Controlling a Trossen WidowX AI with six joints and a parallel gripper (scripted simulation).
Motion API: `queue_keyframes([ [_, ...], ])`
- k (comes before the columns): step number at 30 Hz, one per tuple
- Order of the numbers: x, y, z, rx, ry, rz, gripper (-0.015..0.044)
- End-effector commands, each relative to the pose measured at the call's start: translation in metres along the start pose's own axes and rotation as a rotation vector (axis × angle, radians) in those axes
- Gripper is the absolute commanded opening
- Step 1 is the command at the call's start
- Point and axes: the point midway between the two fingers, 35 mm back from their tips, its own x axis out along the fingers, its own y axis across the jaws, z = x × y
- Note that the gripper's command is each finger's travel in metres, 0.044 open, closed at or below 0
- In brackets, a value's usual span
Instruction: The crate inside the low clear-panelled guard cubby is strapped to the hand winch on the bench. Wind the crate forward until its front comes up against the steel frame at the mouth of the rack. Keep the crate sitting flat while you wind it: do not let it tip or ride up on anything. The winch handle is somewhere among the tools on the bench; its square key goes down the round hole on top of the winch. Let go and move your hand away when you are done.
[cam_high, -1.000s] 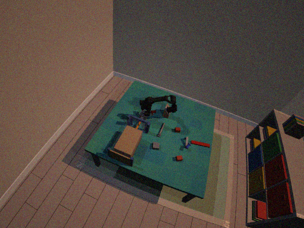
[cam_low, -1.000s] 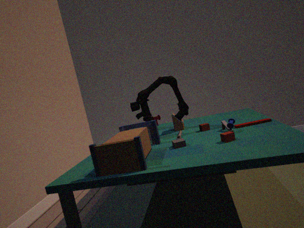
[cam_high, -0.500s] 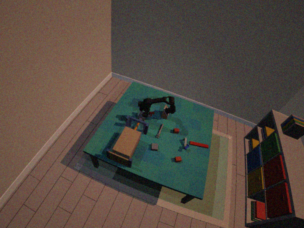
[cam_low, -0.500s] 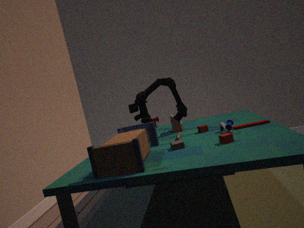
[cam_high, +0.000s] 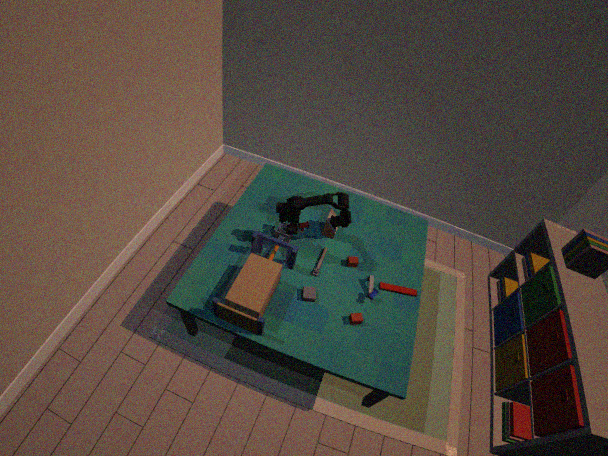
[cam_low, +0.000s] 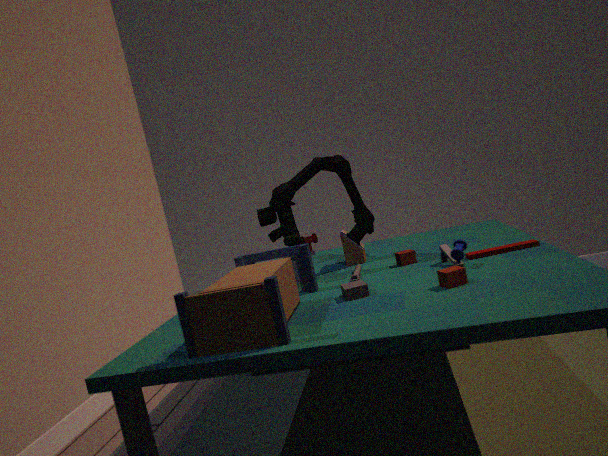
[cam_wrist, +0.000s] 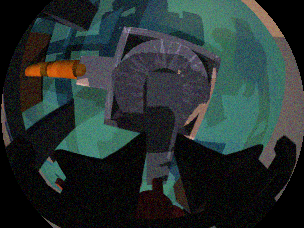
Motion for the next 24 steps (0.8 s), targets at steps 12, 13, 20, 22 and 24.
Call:
queue_keyframes([
  [12, 0.0041, -0.0024, 0.0004, -0.032, 0.003, -0.011, 0.0],
  [13, 0.0041, -0.0017, 0.0003, -0.016, 0.003, -0.01, 0.0],
  [20, 0.0042, -0.0014, 0.0004, -0.011, 0.003, -0.01, 0.0],
  [22, 0.0042, -0.0014, 0.0004, -0.011, 0.003, -0.01, 0.0],
  [24, 0.0042, -0.0004, 0.0004, 0.011, 0.004, -0.008, 0.0],
])
